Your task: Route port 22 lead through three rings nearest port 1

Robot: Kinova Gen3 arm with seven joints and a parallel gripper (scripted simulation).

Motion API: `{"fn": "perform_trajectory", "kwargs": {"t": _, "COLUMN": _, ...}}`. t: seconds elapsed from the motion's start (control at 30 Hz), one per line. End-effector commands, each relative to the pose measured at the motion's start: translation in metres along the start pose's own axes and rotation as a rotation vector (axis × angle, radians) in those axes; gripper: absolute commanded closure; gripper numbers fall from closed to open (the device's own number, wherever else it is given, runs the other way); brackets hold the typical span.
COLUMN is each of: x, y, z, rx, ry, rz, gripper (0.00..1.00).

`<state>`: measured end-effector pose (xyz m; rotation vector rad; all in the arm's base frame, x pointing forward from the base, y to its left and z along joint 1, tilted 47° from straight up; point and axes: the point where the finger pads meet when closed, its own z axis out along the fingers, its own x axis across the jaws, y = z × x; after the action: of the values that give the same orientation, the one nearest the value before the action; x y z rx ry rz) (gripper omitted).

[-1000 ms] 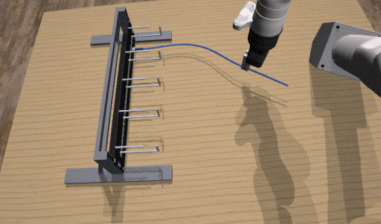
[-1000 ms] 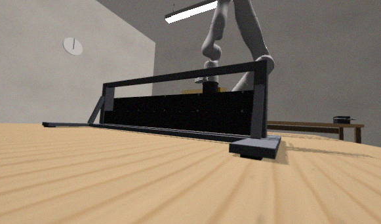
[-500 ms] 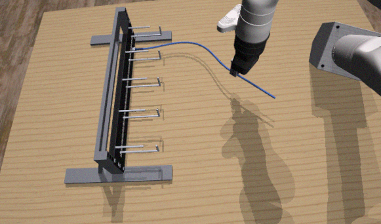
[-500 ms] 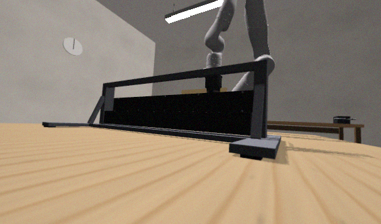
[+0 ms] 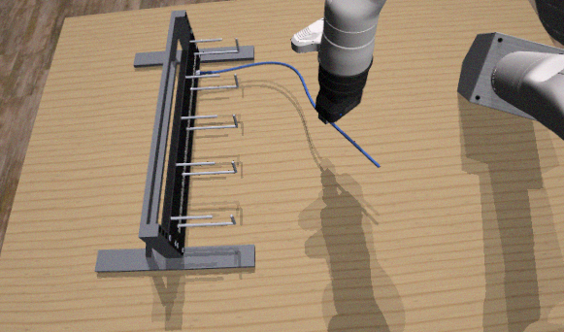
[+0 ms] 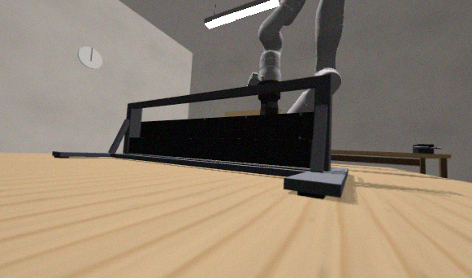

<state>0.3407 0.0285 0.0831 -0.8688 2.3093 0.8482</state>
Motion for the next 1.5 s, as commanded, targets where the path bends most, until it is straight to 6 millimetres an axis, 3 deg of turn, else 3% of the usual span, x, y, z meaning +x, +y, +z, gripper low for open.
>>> {"fn": "perform_trajectory", "kwargs": {"t": 0.0, "x": -0.018, "y": -0.003, "z": -0.006, "rx": 0.018, "ry": 0.012, "rz": -0.008, "gripper": 1.0}}
{"fn": "perform_trajectory", "kwargs": {"t": 0.2, "x": -0.048, "y": -0.004, "z": -0.016, "rx": 0.019, "ry": 0.011, "rz": 0.087, "gripper": 1.0}}
{"fn": "perform_trajectory", "kwargs": {"t": 0.27, "x": -0.048, "y": -0.004, "z": -0.016, "rx": 0.019, "ry": 0.011, "rz": 0.087, "gripper": 1.0}}
{"fn": "perform_trajectory", "kwargs": {"t": 0.77, "x": -0.125, "y": -0.006, "z": -0.041, "rx": 0.019, "ry": 0.009, "rz": 0.324, "gripper": 1.0}}
{"fn": "perform_trajectory", "kwargs": {"t": 0.83, "x": -0.125, "y": -0.006, "z": -0.041, "rx": 0.019, "ry": 0.009, "rz": 0.324, "gripper": 1.0}}
{"fn": "perform_trajectory", "kwargs": {"t": 1.33, "x": -0.189, "y": -0.006, "z": -0.062, "rx": 0.02, "ry": 0.007, "rz": 0.522, "gripper": 1.0}}
{"fn": "perform_trajectory", "kwargs": {"t": 1.47, "x": -0.195, "y": -0.006, "z": -0.064, "rx": 0.02, "ry": 0.007, "rz": 0.543, "gripper": 1.0}}
